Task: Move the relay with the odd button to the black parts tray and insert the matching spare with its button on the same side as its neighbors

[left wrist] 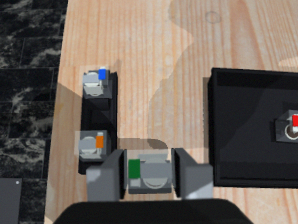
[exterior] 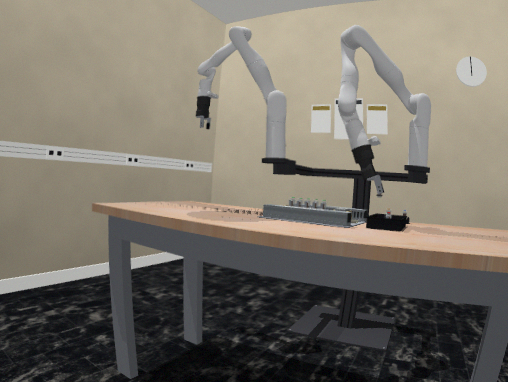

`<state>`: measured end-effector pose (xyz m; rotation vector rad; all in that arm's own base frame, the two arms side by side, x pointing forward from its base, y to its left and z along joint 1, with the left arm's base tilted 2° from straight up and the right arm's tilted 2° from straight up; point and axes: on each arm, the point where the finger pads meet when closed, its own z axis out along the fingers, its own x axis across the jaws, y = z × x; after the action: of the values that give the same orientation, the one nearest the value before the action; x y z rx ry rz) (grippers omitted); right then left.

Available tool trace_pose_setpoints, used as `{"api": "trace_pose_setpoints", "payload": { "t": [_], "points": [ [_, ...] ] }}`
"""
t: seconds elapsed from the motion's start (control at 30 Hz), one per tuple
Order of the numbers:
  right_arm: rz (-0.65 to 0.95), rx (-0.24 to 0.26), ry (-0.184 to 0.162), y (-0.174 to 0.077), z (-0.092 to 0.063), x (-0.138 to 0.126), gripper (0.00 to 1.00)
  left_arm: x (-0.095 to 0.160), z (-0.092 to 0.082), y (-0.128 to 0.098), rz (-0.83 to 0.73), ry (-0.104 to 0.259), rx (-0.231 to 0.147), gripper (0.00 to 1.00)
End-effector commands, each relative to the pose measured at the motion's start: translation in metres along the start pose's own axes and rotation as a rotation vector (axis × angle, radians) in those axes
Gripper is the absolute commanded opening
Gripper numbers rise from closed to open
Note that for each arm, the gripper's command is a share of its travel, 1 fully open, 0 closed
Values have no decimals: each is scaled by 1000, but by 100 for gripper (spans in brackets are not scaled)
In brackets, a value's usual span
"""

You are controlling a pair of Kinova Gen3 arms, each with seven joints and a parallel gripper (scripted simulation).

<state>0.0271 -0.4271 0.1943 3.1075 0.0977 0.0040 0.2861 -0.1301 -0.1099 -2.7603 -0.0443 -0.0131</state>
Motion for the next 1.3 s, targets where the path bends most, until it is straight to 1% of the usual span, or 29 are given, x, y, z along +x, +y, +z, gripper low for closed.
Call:
{"api": "trace_pose_setpoints", "payload": {
  "t": [0.0,0.17,0.23,0.73,0.8,1.27],
  "points": [
    [0,-2,0,0,-1,0,100,8,-4,10,0,0,0,0],
    [0,-2,0,0,-1,0,100,19,-9,25,0,0,0,0],
    [0,-2,0,0,-1,0,100,19,-9,25,0,0,0,0],
    [0,-2,0,0,-1,0,100,53,-24,69,0,0,0,0],
    [0,-2,0,0,-1,0,100,53,-24,69,0,0,0,0],
    [0,-2,0,0,-1,0,100,84,-38,109,0,0,0,0]
  ]
}}
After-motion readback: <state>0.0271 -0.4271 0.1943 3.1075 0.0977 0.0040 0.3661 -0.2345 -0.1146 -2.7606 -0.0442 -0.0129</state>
